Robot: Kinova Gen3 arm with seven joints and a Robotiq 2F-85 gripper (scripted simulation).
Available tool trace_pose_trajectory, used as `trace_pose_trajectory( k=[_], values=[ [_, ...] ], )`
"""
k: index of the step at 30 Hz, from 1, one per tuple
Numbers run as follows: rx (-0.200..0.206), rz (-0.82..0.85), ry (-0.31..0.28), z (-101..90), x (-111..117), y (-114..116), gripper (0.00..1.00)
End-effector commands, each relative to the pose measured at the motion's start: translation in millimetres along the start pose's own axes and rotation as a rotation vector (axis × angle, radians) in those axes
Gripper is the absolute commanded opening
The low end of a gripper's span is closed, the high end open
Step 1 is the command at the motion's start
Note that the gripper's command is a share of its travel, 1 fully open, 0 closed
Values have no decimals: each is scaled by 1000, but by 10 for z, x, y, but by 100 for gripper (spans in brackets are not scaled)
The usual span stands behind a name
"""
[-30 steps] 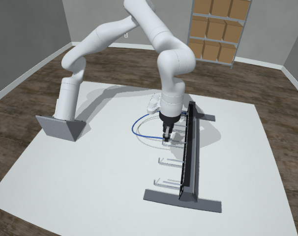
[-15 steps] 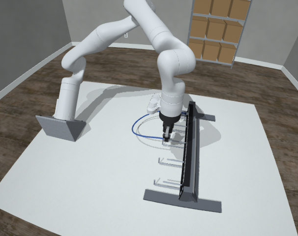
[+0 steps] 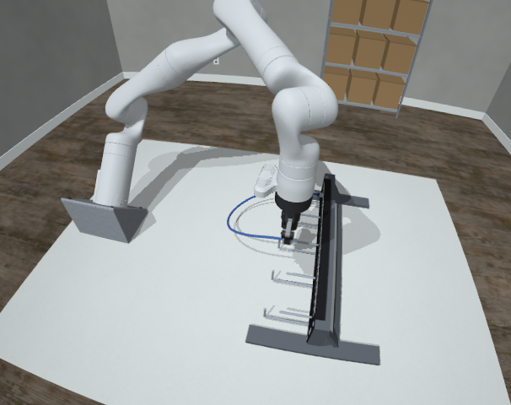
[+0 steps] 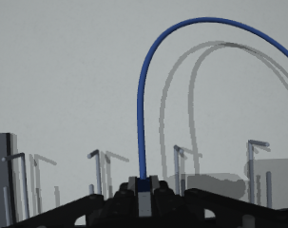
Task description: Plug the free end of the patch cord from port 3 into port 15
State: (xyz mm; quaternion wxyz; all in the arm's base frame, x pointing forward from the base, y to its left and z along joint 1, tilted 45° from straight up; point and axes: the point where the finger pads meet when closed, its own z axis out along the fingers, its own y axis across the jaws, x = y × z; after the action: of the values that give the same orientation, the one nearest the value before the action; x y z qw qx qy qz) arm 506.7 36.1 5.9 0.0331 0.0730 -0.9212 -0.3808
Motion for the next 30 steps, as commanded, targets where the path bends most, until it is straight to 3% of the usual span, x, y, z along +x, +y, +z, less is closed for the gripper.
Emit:
trace_pose_trajectory(
  k=[1, 30],
  values=[
    [0, -1, 0, 26, -26, -3, 0],
    [0, -1, 0, 255, -259, -12, 0]
  ],
)
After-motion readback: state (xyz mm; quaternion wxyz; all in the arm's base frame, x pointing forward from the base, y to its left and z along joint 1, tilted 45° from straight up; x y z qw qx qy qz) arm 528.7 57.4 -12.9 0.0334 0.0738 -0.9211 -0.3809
